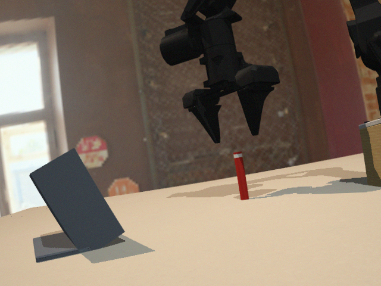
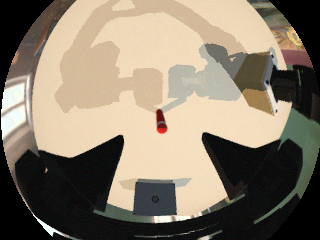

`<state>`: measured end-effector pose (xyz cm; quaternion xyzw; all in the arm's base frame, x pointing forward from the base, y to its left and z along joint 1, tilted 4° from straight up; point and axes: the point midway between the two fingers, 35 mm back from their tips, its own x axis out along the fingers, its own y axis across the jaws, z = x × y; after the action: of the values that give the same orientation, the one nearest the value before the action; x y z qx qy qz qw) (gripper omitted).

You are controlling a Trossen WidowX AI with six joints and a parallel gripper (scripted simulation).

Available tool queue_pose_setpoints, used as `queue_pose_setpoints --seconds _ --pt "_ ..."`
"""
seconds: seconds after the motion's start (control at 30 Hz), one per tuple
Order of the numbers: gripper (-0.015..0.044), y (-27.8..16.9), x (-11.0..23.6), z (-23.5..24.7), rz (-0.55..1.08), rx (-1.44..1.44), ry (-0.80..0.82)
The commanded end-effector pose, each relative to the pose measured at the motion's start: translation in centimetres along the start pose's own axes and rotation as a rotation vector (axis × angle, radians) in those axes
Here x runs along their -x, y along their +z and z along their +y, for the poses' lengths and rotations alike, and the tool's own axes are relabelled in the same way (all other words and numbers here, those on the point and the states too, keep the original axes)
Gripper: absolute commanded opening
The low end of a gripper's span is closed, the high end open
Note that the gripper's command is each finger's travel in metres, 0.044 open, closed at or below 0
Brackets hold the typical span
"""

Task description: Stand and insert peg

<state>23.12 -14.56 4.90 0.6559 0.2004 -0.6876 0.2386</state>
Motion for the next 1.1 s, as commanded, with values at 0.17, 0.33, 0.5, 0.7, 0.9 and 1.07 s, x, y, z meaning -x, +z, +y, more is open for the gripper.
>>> queue_pose_setpoints --seconds 0.17,0.33,0.5,0.7,0.9,1.07 --pt "0.044 0.0 -0.5 0.1 -0.003 -0.026 0.002" --pt "0.044 0.0 -1.3 0.2 -0.003 -0.026 0.002" --pt "0.044 0.0 -2.1 0.2 -0.003 -0.026 0.002" --pt "0.044 0.0 -3.1 0.2 -0.004 -0.026 0.002" --pt "0.044 0.0 -4.1 0.2 -0.004 -0.026 0.002" --pt "0.044 0.0 -4.9 0.2 -0.004 -0.026 0.002"
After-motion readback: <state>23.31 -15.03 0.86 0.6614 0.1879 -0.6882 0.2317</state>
